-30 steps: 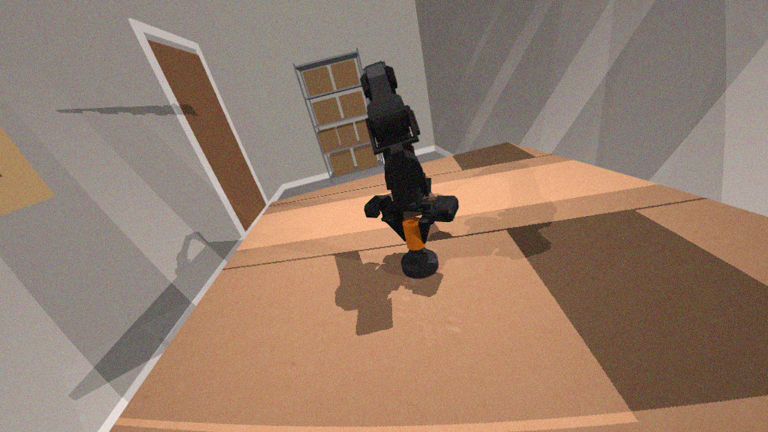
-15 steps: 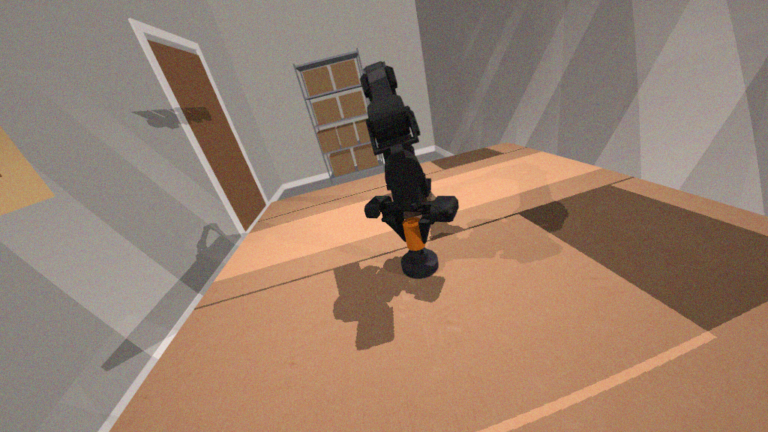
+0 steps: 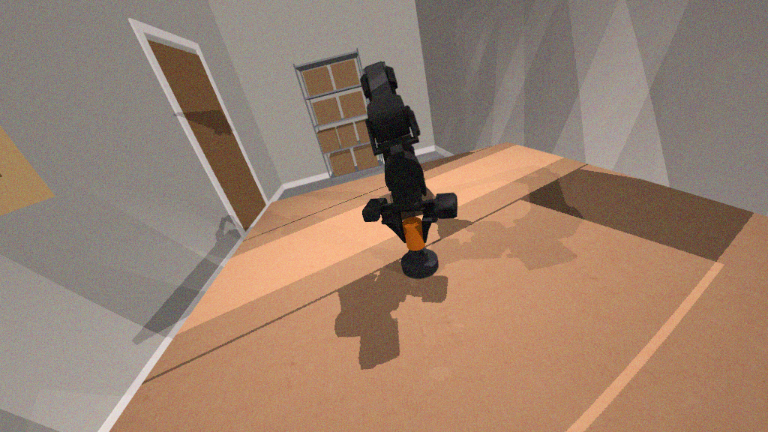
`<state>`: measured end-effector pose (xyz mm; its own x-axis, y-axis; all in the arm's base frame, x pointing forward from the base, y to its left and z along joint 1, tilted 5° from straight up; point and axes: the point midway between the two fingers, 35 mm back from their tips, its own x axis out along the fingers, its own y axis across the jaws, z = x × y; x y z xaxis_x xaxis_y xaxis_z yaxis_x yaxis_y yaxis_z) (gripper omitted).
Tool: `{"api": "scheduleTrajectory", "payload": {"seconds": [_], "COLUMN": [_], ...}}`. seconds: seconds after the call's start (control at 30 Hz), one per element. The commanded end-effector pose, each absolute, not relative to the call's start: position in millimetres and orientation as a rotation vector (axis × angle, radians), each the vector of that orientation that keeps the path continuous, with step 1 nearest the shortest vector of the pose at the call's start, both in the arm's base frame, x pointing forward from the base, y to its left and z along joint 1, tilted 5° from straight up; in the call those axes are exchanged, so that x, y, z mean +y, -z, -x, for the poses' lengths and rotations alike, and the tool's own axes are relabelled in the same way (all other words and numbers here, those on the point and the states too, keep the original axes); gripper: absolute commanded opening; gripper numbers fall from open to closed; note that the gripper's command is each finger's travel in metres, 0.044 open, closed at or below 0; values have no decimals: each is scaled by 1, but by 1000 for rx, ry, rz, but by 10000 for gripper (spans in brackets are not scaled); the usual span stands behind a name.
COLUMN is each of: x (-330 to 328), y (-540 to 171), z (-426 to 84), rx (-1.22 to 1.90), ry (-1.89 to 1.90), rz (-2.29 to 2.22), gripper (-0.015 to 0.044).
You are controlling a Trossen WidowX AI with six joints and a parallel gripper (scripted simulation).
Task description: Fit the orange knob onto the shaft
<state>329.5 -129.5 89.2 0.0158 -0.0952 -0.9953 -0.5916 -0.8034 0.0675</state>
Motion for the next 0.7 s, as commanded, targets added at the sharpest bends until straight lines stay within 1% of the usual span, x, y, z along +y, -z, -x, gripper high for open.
{"api": "scheduleTrajectory", "payload": {"seconds": [0.0, 0.67], "x": [-131, -132], "y": [-94, -91], "z": [-335, -335], "rx": [679, 679], "ry": [-1846, -1846], "rz": [1964, 1964], "gripper": [0, 0]}}
